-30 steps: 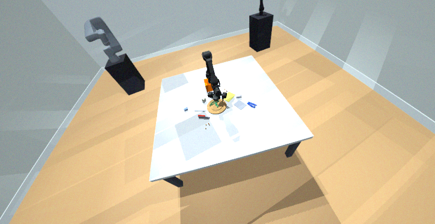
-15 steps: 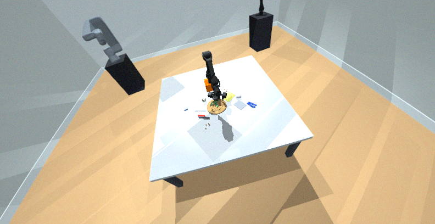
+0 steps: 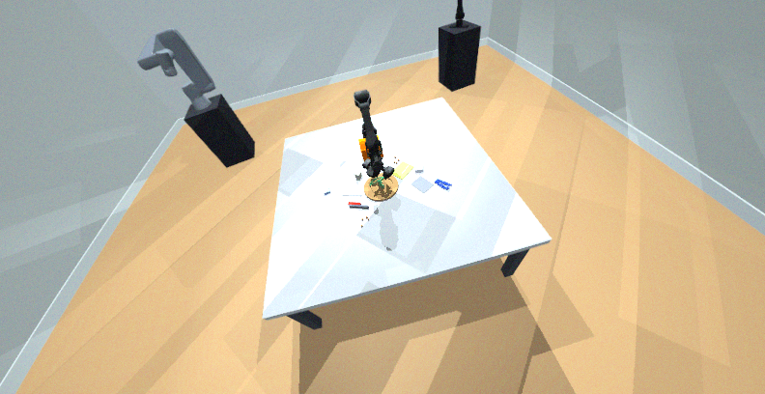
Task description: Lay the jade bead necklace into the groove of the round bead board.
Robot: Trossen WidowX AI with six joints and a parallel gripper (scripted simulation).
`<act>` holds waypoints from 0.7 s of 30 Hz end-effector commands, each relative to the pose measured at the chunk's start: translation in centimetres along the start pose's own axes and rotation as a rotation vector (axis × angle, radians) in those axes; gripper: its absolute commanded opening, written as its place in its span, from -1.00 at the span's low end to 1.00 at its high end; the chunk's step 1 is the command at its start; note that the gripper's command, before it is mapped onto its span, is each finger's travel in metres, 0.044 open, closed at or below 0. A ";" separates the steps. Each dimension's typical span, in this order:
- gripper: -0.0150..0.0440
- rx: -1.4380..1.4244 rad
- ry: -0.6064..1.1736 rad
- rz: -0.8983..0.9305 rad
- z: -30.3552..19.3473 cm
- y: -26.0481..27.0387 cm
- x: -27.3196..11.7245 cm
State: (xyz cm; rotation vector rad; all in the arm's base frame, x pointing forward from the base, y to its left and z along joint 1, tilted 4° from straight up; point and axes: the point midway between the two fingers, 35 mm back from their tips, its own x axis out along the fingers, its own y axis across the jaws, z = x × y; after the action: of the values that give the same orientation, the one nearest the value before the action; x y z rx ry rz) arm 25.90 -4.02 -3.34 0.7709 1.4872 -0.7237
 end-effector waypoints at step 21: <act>-0.08 0.567 -0.018 0.017 4.8 -2.0 -1.3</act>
State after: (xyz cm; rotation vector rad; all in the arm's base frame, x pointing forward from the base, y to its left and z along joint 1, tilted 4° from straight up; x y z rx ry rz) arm 27.03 -9.10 -2.36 1.1947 1.2652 -1.1592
